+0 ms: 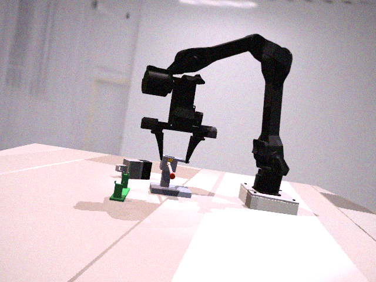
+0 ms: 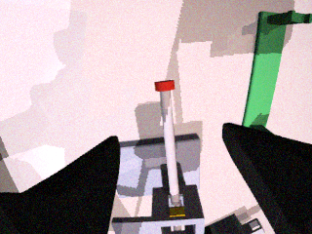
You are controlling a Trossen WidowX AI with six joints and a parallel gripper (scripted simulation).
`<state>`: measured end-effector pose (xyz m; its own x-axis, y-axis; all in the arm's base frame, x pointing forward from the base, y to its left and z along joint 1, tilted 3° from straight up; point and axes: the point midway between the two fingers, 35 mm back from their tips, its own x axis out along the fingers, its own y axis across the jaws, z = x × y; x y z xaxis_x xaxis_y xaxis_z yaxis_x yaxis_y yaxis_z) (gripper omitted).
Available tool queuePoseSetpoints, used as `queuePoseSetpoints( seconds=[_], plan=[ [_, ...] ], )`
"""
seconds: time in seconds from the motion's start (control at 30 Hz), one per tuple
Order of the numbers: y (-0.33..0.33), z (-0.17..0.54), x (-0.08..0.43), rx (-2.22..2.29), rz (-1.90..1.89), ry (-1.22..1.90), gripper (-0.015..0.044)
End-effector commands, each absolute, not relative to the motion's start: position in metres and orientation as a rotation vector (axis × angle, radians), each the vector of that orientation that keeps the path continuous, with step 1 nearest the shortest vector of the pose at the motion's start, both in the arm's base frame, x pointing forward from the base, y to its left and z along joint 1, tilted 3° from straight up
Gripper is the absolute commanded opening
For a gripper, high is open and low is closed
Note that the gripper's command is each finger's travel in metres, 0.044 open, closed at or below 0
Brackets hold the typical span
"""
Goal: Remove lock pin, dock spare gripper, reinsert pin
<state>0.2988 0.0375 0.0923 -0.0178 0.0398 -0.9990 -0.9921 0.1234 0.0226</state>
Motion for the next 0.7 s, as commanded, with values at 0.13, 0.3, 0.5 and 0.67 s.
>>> queuePoseSetpoints(
  seconds=[0.13,0.3,0.5,0.67],
  plan=[
    [0.038,0.083,0.301,-1.085,1.147,1.234,0.03],
    [0.039,0.075,0.301,-1.085,1.147,1.234,0.03],
    [0.039,0.065,0.301,-1.085,1.147,1.234,0.03],
    [0.039,0.056,0.301,-1.085,1.147,1.234,0.03]
  ],
)
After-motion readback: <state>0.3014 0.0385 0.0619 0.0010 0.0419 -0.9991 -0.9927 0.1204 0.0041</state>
